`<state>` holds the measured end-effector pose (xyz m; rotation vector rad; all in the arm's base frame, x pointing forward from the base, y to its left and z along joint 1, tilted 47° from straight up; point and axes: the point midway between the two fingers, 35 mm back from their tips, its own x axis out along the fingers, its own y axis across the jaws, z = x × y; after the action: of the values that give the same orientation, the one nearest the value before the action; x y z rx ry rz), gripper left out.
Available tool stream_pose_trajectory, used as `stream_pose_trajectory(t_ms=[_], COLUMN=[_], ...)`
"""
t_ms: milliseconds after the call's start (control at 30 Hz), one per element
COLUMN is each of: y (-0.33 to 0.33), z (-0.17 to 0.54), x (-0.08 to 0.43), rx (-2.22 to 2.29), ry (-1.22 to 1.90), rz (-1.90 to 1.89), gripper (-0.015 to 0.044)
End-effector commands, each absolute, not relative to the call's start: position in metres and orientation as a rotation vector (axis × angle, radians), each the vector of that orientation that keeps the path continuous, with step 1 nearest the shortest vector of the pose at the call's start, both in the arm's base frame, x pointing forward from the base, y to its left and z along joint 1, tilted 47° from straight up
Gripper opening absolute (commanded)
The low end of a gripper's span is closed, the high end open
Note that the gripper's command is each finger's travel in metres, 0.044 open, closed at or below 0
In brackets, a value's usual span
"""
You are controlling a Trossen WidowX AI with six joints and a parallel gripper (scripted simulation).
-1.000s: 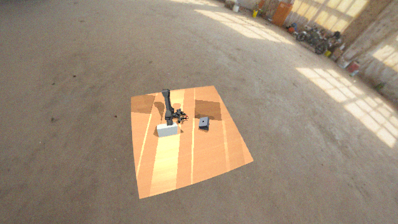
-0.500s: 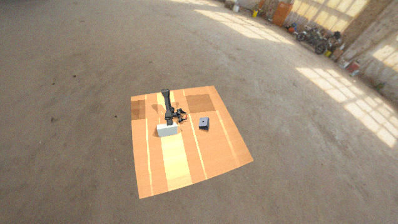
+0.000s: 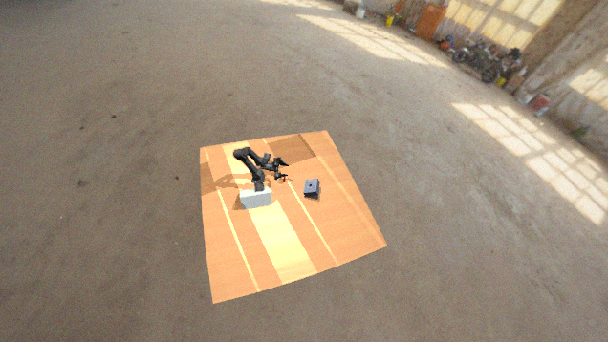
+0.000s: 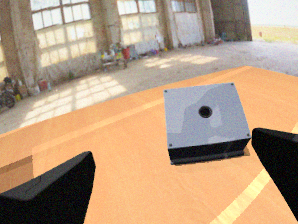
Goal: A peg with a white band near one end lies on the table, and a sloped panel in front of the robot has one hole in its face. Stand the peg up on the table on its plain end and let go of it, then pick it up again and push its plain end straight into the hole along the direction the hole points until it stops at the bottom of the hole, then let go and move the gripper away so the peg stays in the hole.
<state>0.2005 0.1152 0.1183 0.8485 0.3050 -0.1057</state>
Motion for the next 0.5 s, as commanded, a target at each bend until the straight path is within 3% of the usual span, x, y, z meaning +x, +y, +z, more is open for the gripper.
stream_pose_trajectory(t_ms=[0,467], y=[0.099,0.048], z=[0.132,0.163], x=[0.202,0.187], rx=[0.847,0.807], ry=[0.305,0.249], rz=[-0.095,-0.045], gripper=[0.044,0.044])
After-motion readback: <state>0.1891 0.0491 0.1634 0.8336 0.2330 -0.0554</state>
